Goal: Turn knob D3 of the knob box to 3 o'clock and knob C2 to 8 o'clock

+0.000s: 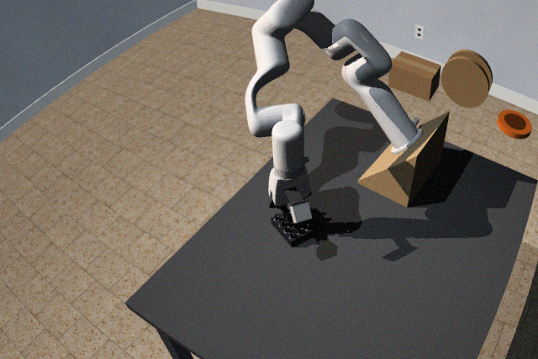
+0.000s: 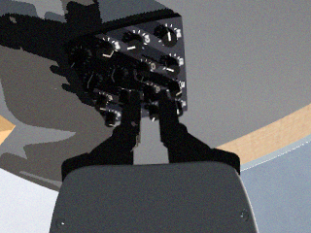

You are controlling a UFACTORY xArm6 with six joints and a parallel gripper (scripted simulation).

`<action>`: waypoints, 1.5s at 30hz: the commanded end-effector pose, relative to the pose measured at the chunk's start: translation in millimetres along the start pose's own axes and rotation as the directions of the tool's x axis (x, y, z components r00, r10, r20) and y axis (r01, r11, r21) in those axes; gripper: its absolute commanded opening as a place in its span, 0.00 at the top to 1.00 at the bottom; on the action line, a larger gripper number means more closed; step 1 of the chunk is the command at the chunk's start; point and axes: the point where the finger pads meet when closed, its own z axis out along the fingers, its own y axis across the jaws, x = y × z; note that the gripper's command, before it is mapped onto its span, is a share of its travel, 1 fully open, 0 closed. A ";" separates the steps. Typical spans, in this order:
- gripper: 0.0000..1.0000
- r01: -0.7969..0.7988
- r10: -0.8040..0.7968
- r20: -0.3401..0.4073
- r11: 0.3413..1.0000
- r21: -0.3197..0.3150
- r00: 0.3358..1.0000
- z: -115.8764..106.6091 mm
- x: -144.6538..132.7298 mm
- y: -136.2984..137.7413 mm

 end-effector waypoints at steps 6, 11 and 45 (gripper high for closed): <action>0.81 -0.001 0.001 -0.002 1.000 -0.002 1.000 -1.0 0.4 1.0; 0.81 -0.001 0.001 -0.002 1.000 -0.002 1.000 -0.9 0.4 1.0; 0.81 -0.001 0.001 -0.002 1.000 -0.002 1.000 11.0 0.4 1.1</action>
